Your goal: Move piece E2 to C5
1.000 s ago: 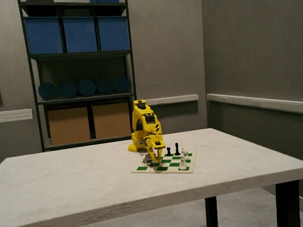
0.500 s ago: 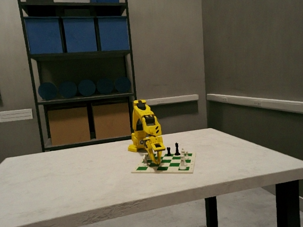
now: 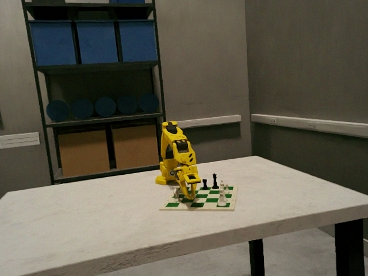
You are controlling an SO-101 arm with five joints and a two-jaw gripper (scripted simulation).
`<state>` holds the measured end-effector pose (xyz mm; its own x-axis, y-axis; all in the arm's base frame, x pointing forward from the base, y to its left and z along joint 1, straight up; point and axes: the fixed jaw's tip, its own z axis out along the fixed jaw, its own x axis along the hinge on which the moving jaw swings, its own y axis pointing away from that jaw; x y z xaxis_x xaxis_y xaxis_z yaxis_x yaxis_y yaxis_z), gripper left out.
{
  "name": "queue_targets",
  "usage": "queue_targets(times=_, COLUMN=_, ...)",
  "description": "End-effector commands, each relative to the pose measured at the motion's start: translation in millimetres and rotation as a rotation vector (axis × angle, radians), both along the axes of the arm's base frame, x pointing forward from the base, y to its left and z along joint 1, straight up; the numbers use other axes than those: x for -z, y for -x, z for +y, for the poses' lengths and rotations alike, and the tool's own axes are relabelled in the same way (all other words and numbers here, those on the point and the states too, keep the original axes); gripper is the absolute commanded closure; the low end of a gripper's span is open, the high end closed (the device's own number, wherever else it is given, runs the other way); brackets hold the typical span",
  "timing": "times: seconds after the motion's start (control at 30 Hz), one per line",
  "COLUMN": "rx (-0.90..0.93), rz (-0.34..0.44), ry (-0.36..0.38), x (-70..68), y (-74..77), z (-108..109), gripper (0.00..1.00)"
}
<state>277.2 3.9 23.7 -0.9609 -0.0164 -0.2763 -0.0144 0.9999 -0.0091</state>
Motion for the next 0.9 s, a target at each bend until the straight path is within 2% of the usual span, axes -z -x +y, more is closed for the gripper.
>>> queue_targets(times=0.0, rx=0.013, rz=-0.013, ry=-0.001, x=-3.0, y=0.5, z=-2.9, gripper=1.00)
queue_targets(times=0.43, rx=0.013, rz=-0.013, ry=-0.001, x=-9.1, y=0.5, z=-2.9, gripper=1.00)
queue_targets(times=0.57, rx=0.013, rz=-0.013, ry=-0.001, x=-21.4, y=0.9, z=-2.9, gripper=1.00)
queue_targets(times=0.87, rx=0.013, rz=-0.013, ry=-0.001, x=-58.4, y=2.0, z=-2.9, gripper=1.00)
